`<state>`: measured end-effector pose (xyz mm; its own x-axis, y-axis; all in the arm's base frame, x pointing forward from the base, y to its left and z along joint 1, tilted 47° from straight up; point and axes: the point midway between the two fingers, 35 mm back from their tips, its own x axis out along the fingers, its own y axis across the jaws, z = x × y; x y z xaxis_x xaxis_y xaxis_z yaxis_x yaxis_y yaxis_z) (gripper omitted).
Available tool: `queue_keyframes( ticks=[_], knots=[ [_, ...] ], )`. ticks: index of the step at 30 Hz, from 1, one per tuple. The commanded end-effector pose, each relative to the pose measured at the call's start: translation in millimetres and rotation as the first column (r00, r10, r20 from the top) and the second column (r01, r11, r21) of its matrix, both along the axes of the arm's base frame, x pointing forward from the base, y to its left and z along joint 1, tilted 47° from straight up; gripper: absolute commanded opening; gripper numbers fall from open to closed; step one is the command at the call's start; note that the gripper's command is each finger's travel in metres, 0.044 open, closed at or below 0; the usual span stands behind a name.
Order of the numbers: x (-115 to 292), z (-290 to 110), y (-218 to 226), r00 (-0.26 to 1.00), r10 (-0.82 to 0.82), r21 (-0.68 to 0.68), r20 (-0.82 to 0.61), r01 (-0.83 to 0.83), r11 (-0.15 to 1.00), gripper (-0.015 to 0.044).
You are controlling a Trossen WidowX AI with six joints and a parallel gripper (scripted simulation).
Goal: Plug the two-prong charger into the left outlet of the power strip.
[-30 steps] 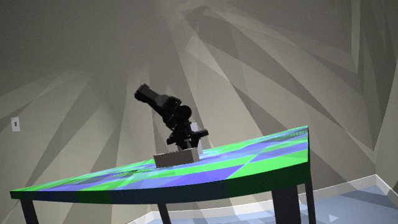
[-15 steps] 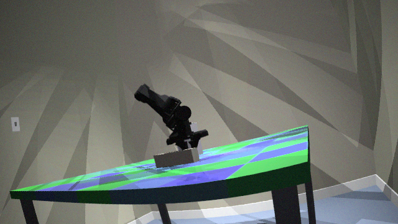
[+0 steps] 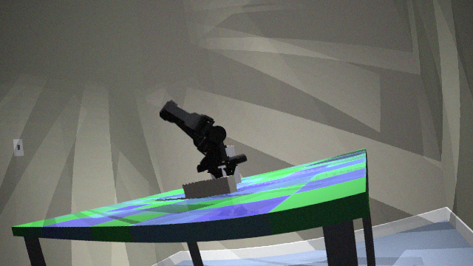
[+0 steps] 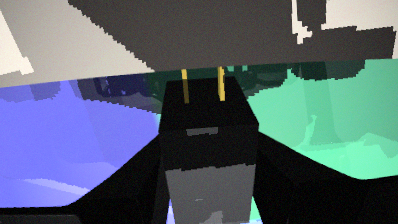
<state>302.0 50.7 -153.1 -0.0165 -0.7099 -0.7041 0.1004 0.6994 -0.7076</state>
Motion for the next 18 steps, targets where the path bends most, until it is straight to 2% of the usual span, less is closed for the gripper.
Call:
queue_keyframes(
  ticks=[1,18],
  knots=[
    [1.2,0.4,-0.8,1.000,0.003,-0.004,-0.003,-0.003,1.000,0.0000],
    [4.2,0.7,-0.9,1.000,0.003,-0.004,-0.003,-0.003,1.000,0.0000]
  ],
)
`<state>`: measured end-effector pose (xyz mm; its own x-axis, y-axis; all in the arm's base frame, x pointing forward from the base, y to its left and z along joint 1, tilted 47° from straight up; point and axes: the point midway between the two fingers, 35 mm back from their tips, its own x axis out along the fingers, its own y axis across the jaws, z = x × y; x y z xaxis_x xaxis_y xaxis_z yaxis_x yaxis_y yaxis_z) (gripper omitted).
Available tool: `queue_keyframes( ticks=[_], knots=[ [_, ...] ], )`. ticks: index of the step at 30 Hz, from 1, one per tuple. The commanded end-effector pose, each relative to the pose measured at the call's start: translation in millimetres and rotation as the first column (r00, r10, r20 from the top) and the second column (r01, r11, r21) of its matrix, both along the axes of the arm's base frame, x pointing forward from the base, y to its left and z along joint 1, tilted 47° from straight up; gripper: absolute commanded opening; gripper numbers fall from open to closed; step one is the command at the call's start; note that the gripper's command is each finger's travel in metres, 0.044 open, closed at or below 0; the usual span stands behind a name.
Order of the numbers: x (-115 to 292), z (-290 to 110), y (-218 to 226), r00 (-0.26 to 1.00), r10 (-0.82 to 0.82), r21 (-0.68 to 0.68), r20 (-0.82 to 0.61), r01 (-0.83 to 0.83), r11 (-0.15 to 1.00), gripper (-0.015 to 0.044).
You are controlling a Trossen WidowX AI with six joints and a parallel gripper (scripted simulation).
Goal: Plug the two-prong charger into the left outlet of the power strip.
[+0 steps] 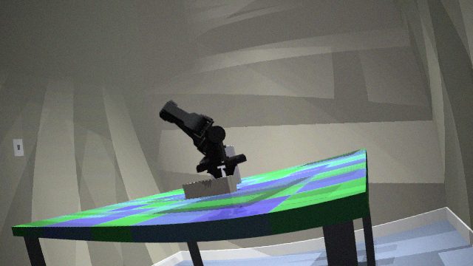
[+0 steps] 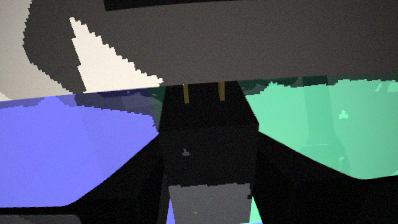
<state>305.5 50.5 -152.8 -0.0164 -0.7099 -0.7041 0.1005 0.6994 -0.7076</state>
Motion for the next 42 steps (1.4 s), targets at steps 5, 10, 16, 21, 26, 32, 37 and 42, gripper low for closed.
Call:
queue_keyframes(
  ticks=[5,10,16,21,26,32,37,42],
  knots=[
    [2.4,0.5,-0.7,1.000,0.003,-0.004,-0.003,-0.003,1.000,0.0000],
    [4.0,0.7,-0.8,1.000,0.003,-0.004,-0.003,-0.003,1.000,0.0000],
    [6.0,1.0,-0.8,1.000,0.003,-0.004,-0.003,-0.003,1.000,0.0000],
    [7.6,1.1,-0.9,1.000,0.003,-0.004,-0.003,-0.003,1.000,0.0000],
    [9.2,1.3,-0.9,1.000,0.003,-0.004,-0.003,-0.003,1.000,0.0000],
    [11.3,1.5,-1.0,1.000,0.003,-0.004,-0.003,-0.003,1.000,0.0000],
    [13.0,1.8,-1.1,1.000,0.003,-0.004,-0.003,-0.003,1.000,0.0000],
    [15.0,2.1,-1.1,1.000,0.003,-0.004,-0.002,-0.003,1.000,0.0000]
  ],
)
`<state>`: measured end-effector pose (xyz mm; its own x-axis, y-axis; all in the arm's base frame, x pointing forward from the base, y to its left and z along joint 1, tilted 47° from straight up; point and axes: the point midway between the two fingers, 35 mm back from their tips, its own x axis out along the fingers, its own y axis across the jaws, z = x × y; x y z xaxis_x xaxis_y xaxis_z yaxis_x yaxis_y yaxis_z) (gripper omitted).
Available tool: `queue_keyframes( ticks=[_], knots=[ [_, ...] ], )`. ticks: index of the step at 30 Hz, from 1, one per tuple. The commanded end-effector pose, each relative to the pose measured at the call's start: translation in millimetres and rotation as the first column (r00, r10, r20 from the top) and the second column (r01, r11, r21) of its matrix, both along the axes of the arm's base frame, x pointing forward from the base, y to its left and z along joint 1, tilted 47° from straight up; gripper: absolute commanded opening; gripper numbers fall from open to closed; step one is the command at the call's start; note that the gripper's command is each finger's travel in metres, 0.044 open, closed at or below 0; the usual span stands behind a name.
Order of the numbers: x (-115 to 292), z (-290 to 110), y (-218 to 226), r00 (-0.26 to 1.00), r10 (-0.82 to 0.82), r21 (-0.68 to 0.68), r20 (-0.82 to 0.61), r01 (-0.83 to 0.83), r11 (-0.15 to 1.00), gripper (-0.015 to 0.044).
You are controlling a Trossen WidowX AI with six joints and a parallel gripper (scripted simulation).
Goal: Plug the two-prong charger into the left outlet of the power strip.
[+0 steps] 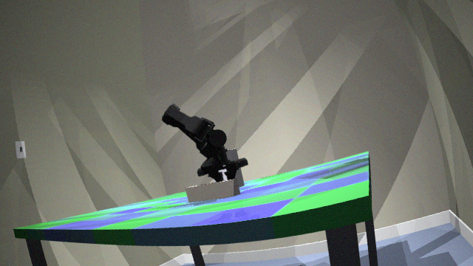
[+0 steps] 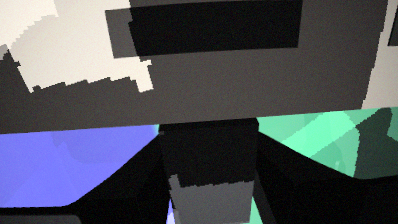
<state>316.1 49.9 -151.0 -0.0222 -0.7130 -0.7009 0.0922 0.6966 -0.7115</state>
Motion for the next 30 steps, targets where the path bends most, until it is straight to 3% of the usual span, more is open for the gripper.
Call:
queue_keyframes(
  ticks=[1,30],
  knots=[
    [4.8,0.4,-0.5,1.000,0.002,0.000,0.008,-0.002,1.000,0.0000],
    [16.3,0.8,-1.8,1.000,0.002,0.000,0.008,-0.002,1.000,0.0000]
  ],
)
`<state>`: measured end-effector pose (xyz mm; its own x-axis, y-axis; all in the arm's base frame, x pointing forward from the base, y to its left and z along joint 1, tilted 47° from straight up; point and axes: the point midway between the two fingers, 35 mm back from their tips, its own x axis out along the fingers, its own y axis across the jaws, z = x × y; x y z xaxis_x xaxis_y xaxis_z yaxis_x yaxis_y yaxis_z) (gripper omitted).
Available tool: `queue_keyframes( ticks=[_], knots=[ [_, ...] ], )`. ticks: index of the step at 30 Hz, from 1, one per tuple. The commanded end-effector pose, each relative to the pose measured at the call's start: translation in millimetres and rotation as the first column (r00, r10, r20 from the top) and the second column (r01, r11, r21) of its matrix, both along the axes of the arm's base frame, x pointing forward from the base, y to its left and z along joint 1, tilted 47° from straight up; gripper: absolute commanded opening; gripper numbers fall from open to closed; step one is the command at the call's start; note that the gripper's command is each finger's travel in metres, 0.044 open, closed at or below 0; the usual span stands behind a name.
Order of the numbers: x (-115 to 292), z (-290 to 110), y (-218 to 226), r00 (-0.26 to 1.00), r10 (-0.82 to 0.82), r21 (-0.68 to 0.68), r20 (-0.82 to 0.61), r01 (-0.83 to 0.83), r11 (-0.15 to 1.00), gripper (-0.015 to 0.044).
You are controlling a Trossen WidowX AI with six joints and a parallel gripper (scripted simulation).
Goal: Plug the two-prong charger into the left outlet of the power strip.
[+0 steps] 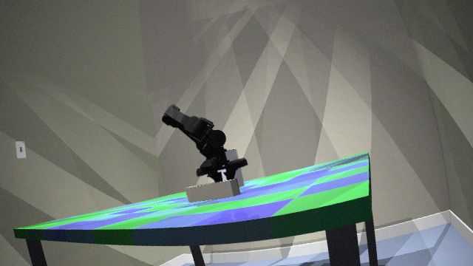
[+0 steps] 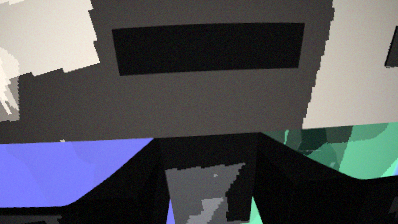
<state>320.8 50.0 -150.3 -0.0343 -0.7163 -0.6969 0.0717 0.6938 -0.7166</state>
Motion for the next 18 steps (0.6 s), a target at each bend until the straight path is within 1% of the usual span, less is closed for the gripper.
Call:
queue_keyframes(
  ticks=[1,18],
  knots=[
    [12.0,0.0,-2.0,0.999,-0.004,0.005,0.031,0.004,1.000,0.0000],
    [14.1,-0.5,-3.0,0.999,-0.004,0.004,0.032,0.004,1.000,0.0000]
  ],
)
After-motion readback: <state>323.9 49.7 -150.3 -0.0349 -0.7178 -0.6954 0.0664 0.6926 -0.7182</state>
